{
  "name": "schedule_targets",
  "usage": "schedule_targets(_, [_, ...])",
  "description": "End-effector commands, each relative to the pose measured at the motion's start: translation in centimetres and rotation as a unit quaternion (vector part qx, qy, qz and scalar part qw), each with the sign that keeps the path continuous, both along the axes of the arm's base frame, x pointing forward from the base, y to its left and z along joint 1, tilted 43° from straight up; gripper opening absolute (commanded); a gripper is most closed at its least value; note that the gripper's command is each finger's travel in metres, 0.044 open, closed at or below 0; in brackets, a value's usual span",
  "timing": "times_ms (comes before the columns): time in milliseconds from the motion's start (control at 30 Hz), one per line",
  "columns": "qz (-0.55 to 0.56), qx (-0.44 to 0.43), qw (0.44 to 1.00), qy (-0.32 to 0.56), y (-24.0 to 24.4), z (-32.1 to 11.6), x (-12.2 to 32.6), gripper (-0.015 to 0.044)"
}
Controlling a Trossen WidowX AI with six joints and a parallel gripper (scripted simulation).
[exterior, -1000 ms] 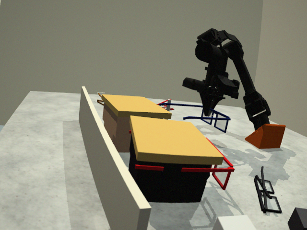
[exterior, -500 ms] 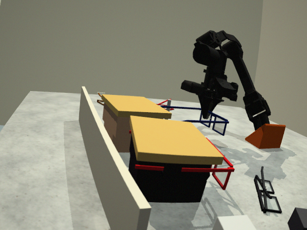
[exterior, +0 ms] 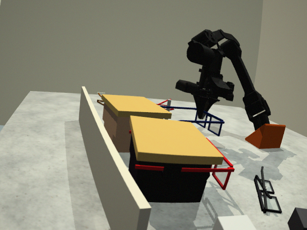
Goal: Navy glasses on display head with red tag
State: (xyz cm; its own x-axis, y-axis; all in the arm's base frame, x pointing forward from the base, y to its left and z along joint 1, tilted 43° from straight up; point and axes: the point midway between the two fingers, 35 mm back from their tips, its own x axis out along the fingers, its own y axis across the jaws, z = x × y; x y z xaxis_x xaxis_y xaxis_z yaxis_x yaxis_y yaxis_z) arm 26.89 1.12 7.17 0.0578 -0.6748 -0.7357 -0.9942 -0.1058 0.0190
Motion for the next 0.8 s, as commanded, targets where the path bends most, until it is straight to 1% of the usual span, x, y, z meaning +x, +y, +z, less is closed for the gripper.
schedule_targets(0, [0.002, -0.002, 1.000, -0.002, 0.0, 0.0, 0.7, 0.0000])
schedule_targets(767, [0.002, -0.002, 1.000, -0.003, 0.2, -0.1, 3.4, 0.0000])
